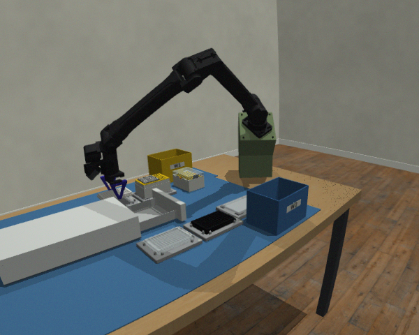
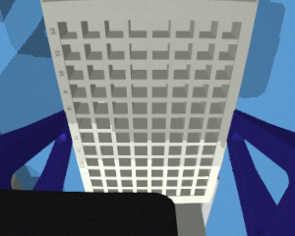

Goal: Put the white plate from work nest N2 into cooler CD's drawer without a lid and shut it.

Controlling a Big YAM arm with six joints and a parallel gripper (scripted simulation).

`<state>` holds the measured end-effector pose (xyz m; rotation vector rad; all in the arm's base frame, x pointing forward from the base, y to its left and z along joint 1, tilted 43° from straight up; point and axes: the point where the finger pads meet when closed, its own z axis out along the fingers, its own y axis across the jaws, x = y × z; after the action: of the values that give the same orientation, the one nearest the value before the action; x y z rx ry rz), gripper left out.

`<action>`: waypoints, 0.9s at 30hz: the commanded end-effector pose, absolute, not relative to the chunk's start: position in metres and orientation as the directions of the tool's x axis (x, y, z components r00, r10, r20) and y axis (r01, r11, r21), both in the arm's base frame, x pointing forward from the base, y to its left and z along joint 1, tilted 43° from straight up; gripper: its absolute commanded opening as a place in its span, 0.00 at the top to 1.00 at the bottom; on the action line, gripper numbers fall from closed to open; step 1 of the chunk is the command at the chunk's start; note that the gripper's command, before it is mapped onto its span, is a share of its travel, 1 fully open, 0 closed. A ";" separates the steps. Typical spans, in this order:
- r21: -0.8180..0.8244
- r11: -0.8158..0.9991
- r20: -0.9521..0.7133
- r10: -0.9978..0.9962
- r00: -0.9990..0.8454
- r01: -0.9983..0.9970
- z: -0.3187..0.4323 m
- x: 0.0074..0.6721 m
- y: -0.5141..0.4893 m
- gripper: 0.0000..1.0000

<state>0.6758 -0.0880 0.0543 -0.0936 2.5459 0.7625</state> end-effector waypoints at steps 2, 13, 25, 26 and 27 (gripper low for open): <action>0.482 0.854 -0.497 0.082 -0.864 -0.197 0.083 0.669 -0.115 1.00; 0.480 0.855 -0.500 0.081 -0.862 -0.198 0.093 0.664 -0.122 1.00; 0.480 0.854 -0.500 0.081 -0.862 -0.198 0.102 0.658 -0.129 1.00; 0.480 0.855 -0.500 0.081 -0.862 -0.198 0.103 0.658 -0.129 1.00; 0.479 0.855 -0.500 0.081 -0.862 -0.198 0.105 0.657 -0.130 1.00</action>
<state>0.6610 -0.1079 0.0784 -0.0870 2.5434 0.7635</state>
